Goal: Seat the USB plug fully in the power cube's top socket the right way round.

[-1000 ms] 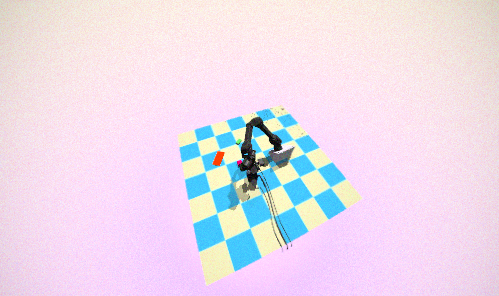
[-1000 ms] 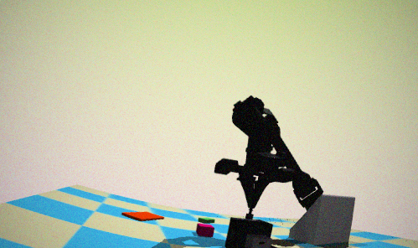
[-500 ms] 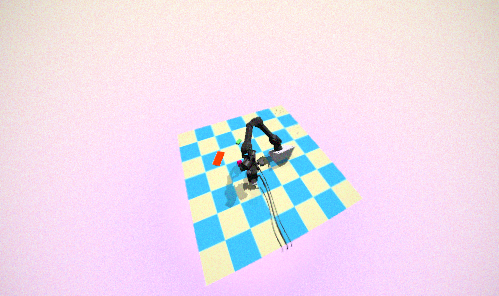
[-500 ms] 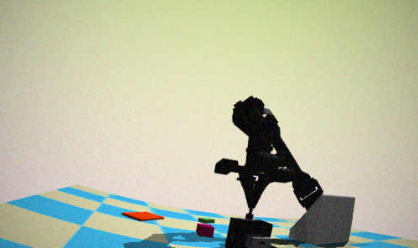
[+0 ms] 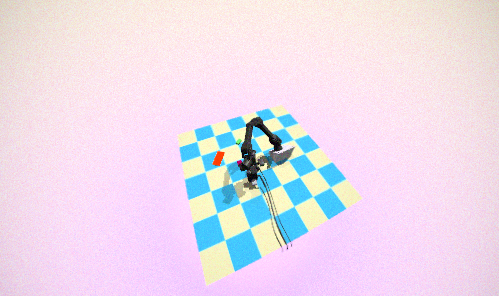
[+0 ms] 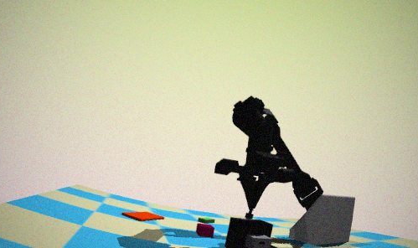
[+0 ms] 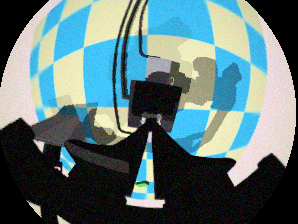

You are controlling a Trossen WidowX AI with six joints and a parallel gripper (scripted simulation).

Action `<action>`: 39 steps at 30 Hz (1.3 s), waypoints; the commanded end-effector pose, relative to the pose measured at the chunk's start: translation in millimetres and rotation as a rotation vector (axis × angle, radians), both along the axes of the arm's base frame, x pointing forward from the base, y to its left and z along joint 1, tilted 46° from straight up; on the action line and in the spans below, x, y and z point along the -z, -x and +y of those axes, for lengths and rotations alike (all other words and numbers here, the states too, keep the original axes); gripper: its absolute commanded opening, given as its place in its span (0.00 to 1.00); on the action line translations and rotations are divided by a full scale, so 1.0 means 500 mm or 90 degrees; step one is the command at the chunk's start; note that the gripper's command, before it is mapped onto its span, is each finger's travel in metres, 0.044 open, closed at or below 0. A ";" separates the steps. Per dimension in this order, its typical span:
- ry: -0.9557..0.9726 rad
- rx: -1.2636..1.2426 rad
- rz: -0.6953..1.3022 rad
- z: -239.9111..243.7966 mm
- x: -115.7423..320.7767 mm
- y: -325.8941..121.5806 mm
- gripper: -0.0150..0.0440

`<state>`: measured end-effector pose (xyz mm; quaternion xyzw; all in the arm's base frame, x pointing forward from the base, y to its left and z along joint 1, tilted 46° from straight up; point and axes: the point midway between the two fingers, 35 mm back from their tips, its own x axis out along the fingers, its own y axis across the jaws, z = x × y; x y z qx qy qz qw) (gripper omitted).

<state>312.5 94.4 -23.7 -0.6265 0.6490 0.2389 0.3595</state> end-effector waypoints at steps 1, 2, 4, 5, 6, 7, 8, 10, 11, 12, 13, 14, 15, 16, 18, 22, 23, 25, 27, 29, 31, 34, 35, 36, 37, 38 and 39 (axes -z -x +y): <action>0.003 -0.001 0.001 -0.005 0.001 -0.002 0.25; 0.003 -0.001 0.001 -0.005 0.001 -0.002 0.25; 0.003 -0.001 0.001 -0.005 0.001 -0.002 0.25; 0.003 -0.001 0.001 -0.005 0.001 -0.002 0.25; 0.003 -0.001 0.001 -0.005 0.001 -0.002 0.25; 0.003 -0.001 0.001 -0.005 0.001 -0.002 0.25; 0.000 -0.001 0.002 0.000 0.001 0.001 0.30; 0.000 -0.001 0.002 0.000 0.001 0.001 0.39; 0.000 -0.001 0.002 0.000 0.001 0.001 0.42; 0.000 -0.001 0.002 0.000 0.001 0.001 0.42; 0.000 -0.001 0.002 0.000 0.001 0.001 0.42; 0.000 -0.001 0.002 0.000 0.001 0.001 0.42; 0.000 -0.001 0.002 0.000 0.001 0.001 0.42; 0.000 -0.001 0.002 0.000 0.001 0.001 0.42; 0.000 -0.001 0.002 0.000 0.001 0.001 0.42; 0.000 -0.001 0.002 0.000 0.001 0.001 0.42; 0.000 -0.001 0.002 0.000 0.001 0.001 0.42; 0.000 -0.001 0.002 0.000 0.001 0.001 0.42; 0.000 -0.001 0.002 0.000 0.001 0.001 0.42; 0.001 -0.001 0.002 0.000 0.001 0.001 0.42; 0.001 -0.001 0.002 0.003 -0.002 0.001 0.42; 0.001 -0.001 0.002 0.007 -0.006 0.002 0.42; 0.001 -0.001 0.002 0.008 -0.007 0.002 0.42; 0.001 -0.001 0.002 0.010 -0.009 0.002 0.42; 0.001 -0.001 0.002 0.011 -0.010 0.002 0.42; 0.001 -0.001 0.002 0.013 -0.011 0.002 0.42; 0.001 -0.001 0.002 0.014 -0.013 0.002 0.42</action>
